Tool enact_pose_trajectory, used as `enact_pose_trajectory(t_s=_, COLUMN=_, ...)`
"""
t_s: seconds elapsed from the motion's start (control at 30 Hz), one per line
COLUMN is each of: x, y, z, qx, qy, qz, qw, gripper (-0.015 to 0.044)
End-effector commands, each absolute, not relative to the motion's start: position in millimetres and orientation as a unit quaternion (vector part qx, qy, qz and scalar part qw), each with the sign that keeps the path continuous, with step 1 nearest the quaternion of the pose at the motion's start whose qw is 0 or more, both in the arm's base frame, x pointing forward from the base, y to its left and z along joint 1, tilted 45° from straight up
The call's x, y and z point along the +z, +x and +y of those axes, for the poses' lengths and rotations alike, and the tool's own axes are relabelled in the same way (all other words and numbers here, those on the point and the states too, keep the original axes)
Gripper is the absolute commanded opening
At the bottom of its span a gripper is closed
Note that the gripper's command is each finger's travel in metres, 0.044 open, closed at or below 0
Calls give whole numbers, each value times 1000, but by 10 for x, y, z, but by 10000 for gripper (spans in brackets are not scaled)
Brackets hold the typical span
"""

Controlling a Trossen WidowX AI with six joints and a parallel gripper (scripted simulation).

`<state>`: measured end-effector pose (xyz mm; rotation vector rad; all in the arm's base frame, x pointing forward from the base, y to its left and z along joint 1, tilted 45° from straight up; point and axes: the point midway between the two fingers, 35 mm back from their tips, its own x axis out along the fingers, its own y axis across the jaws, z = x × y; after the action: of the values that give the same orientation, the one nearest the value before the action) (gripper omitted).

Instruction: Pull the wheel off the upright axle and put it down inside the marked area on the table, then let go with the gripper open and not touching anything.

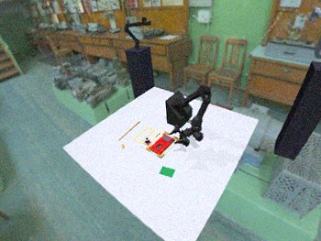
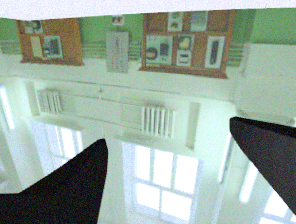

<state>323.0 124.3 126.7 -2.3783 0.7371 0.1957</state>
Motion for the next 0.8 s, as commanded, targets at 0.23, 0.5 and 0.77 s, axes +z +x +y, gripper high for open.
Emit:
enact_pose_trajectory(t_s=0.23, x=615, y=3601, z=911, qx=192, qy=-805, qz=362, qw=429, gripper=300)
enact_pose_trajectory(t_s=0.5, x=-115, y=3707, z=420, qx=292, qy=-575, qz=500, qw=579, gripper=300)
enact_pose_trajectory(t_s=0.77, x=-566, y=3600, z=4, qx=308, qy=-227, qz=617, qw=687, gripper=300)
